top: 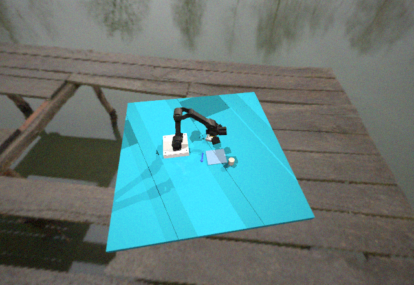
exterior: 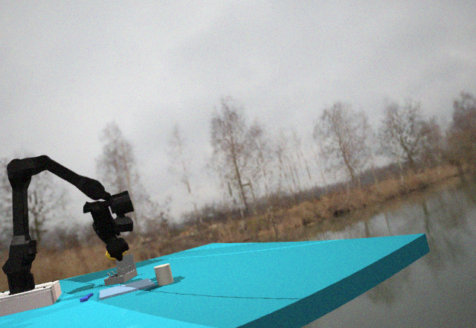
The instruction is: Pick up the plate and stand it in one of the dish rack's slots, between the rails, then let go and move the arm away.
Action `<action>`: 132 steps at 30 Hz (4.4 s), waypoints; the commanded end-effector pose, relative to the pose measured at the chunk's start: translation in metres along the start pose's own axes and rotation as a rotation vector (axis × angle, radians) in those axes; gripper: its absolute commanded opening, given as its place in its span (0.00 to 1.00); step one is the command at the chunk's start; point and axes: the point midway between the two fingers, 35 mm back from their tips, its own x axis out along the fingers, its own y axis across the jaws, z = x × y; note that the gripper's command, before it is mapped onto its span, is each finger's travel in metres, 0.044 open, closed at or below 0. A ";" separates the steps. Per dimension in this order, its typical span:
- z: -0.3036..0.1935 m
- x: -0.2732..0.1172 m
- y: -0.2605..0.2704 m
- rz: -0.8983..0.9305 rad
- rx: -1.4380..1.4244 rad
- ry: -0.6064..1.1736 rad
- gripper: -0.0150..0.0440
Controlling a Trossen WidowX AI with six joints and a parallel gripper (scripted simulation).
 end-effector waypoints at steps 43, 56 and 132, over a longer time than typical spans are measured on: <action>-0.043 -0.002 -0.014 0.278 -0.955 -0.819 0.25; -0.043 0.004 -0.018 0.278 -0.955 -0.814 0.25; -0.039 0.058 -0.020 0.272 -0.983 -0.808 0.57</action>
